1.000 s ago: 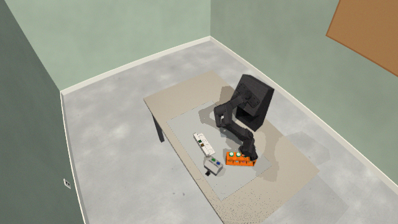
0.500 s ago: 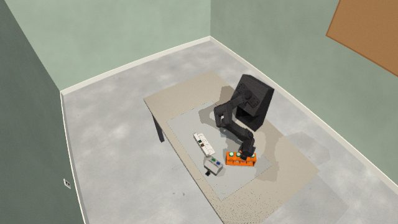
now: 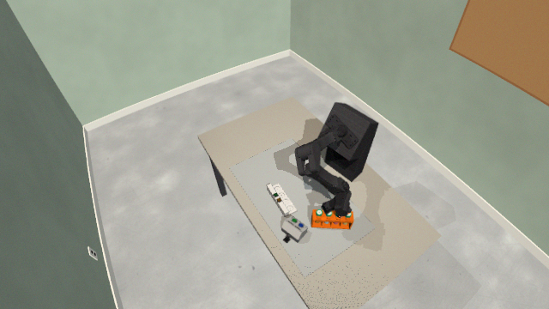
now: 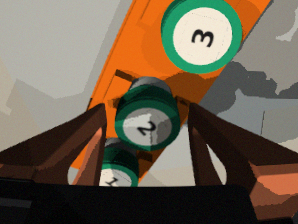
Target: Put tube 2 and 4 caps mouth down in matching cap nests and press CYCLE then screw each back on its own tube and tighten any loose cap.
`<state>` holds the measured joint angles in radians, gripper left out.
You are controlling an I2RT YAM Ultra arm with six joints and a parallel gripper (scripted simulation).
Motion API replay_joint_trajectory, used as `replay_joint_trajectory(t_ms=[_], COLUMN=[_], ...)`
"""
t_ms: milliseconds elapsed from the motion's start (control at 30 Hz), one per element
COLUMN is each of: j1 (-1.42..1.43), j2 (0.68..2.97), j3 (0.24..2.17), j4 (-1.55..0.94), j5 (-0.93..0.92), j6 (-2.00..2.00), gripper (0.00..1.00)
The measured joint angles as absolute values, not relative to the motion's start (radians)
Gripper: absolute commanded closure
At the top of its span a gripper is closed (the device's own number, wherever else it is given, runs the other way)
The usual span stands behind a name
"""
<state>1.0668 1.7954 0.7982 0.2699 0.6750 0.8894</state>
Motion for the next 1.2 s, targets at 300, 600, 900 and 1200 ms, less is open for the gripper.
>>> replay_joint_trajectory(t_ms=[300, 600, 900, 1200], j1=[1.066, 1.066, 1.066, 1.066], j2=[1.795, 1.795, 1.795, 1.795], j3=[0.797, 0.797, 0.797, 0.797], j4=[0.271, 0.271, 0.27, 0.27], j5=[0.675, 0.675, 0.674, 0.674], j6=[1.341, 1.567, 1.6, 1.555], gripper=[0.51, 1.0, 1.0, 1.0])
